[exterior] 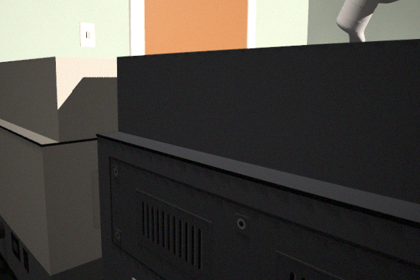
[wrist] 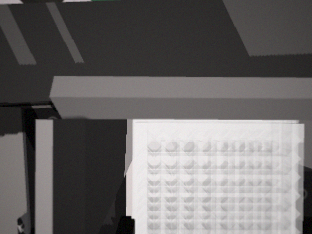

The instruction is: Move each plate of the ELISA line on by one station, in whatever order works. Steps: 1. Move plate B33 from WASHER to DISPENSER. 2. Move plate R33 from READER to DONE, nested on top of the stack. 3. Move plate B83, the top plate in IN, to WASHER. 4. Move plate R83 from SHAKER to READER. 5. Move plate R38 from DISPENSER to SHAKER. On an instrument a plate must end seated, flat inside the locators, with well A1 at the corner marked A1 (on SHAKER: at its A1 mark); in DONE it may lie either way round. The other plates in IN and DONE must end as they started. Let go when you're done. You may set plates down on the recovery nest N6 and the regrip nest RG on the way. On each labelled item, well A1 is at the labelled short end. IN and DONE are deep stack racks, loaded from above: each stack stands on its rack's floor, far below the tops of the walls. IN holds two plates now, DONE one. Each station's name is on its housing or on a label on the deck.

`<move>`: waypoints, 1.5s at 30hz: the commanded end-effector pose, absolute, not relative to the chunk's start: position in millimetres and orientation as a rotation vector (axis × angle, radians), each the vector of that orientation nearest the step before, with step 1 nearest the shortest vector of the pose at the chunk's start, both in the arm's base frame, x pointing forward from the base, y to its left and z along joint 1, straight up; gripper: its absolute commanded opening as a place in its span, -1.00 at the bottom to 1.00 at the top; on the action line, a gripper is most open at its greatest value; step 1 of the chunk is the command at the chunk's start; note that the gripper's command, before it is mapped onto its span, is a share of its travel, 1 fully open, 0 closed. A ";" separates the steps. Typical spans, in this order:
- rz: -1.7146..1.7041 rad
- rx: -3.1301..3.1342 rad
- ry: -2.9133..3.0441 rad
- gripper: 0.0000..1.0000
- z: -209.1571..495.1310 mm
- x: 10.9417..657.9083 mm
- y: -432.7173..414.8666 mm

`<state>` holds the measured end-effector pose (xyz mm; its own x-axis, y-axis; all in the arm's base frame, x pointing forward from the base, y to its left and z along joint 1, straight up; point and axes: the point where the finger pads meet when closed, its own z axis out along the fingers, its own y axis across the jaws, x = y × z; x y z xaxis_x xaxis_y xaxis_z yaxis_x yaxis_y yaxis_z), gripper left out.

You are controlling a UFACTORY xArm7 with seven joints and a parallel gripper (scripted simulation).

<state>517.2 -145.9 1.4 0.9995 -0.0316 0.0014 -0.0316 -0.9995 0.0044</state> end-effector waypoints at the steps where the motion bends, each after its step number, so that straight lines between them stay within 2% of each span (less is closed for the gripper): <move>1: 0.012 3.135 -0.050 -1.00 4.6 519.3 -146.7; 45: 0.012 3.135 -0.050 -1.00 19.3 519.3 -146.6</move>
